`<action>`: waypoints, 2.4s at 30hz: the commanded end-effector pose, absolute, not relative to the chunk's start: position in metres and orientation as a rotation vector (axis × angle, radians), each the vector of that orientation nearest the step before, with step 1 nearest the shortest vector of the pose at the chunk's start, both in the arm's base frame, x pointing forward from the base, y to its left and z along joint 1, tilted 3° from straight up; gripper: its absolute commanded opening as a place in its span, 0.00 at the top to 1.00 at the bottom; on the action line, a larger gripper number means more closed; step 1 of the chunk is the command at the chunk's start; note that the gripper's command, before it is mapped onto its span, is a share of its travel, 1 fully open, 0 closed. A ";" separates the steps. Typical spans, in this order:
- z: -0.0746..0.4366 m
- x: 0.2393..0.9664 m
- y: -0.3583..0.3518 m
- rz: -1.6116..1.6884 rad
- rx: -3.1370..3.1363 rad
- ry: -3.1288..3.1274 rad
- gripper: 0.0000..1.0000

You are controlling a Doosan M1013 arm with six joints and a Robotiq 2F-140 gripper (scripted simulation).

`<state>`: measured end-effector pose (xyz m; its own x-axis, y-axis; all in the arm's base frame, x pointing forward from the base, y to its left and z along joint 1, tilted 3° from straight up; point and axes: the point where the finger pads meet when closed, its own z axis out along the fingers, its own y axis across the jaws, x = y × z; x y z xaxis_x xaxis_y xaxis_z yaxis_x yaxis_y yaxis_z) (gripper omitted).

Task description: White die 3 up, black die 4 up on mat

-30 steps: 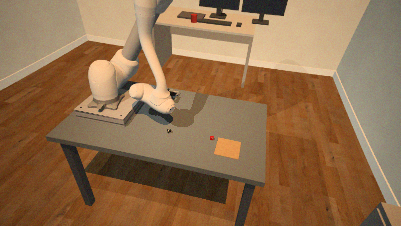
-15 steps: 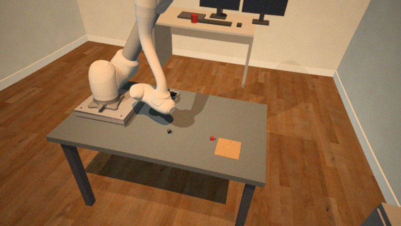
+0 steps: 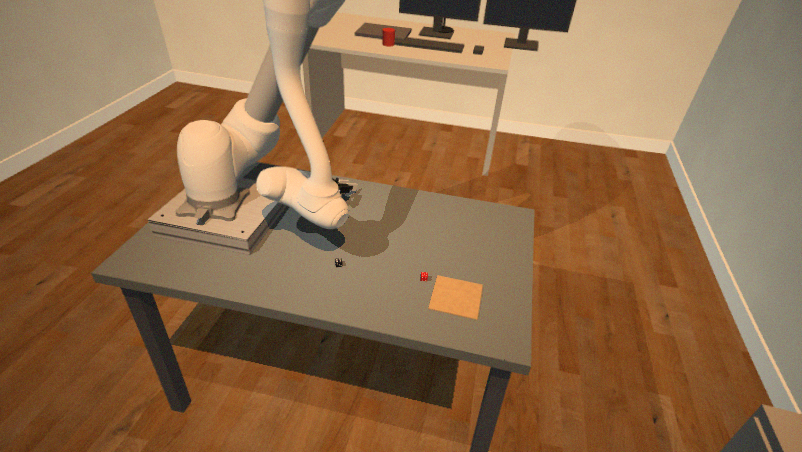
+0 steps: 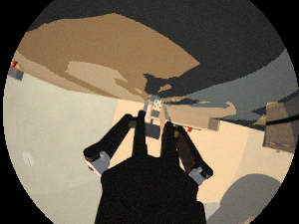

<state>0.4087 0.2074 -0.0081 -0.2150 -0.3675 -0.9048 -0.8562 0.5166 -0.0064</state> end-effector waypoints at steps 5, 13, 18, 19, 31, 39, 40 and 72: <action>0.003 0.392 0.188 0.647 -1.024 1.804 0.71; 0.009 0.386 0.178 0.647 -1.024 1.804 0.71; 0.009 0.386 0.178 0.647 -1.024 1.804 0.71; 0.010 0.386 0.178 0.647 -1.024 1.804 0.71; 0.043 0.385 0.176 0.647 -1.024 1.804 0.71; 0.068 0.385 0.175 0.647 -1.024 1.804 0.71; 0.069 0.385 0.175 0.647 -1.024 1.804 0.71; 0.093 0.403 0.209 0.349 -1.327 2.333 0.71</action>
